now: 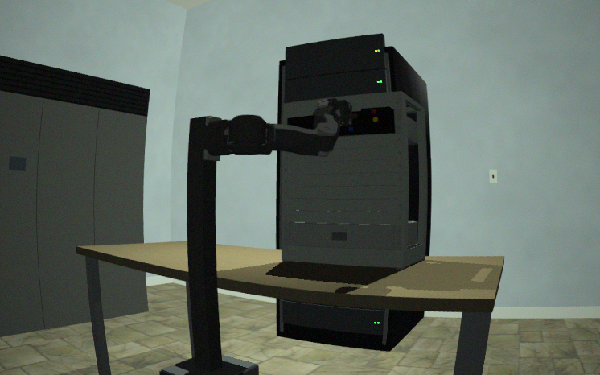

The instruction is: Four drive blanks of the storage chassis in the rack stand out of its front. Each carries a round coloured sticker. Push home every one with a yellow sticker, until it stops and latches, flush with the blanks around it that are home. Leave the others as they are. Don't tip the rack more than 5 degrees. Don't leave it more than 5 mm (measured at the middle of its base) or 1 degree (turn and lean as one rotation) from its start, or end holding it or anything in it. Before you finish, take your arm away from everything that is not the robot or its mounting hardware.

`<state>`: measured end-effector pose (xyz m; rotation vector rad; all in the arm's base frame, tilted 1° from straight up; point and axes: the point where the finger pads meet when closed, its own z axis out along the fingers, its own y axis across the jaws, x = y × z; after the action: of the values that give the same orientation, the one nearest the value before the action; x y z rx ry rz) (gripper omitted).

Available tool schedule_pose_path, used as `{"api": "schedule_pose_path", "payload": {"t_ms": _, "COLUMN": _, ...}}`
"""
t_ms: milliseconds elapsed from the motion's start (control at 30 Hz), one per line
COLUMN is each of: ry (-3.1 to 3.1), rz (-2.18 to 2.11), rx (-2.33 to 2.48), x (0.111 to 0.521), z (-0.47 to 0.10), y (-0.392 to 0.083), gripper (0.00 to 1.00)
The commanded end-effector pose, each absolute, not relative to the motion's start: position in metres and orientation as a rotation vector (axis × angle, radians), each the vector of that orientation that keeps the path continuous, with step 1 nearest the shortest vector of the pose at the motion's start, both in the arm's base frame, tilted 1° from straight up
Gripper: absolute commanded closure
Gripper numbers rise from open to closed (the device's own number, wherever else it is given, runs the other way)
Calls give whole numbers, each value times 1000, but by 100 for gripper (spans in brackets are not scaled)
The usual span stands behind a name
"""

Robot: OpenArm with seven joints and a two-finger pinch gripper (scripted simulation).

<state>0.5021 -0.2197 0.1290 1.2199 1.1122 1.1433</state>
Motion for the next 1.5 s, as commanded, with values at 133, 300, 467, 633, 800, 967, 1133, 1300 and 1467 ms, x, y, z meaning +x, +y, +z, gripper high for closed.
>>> {"api": "schedule_pose_path", "payload": {"t_ms": 133, "ry": 1150, "rz": 1119, "rx": 1265, "x": 507, "z": 110, "y": -220, "gripper": 100}}
{"api": "schedule_pose_path", "payload": {"t_ms": 300, "ry": 1150, "rz": 1119, "rx": 1265, "x": 507, "z": 110, "y": -220, "gripper": 100}}
{"api": "schedule_pose_path", "payload": {"t_ms": 467, "ry": 1150, "rz": 1119, "rx": 1265, "x": 507, "z": 110, "y": -220, "gripper": 100}}
{"api": "schedule_pose_path", "payload": {"t_ms": 633, "ry": 1150, "rz": 1119, "rx": 1265, "x": 506, "z": 110, "y": -220, "gripper": 100}}
{"api": "schedule_pose_path", "payload": {"t_ms": 800, "ry": 1150, "rz": 1122, "rx": 1260, "x": 496, "z": 111, "y": -218, "gripper": 100}}
{"api": "schedule_pose_path", "payload": {"t_ms": 967, "ry": 1150, "rz": 1122, "rx": 1260, "x": 472, "z": 111, "y": -216, "gripper": 100}}
{"api": "schedule_pose_path", "payload": {"t_ms": 1133, "ry": 1149, "rz": 1122, "rx": 1259, "x": 452, "z": 110, "y": -214, "gripper": 100}}
{"api": "schedule_pose_path", "payload": {"t_ms": 1300, "ry": 1149, "rz": 1121, "rx": 1259, "x": 420, "z": 109, "y": -210, "gripper": 100}}
{"api": "schedule_pose_path", "payload": {"t_ms": 1467, "ry": 1148, "rz": 1121, "rx": 1259, "x": 401, "z": 109, "y": -208, "gripper": 100}}
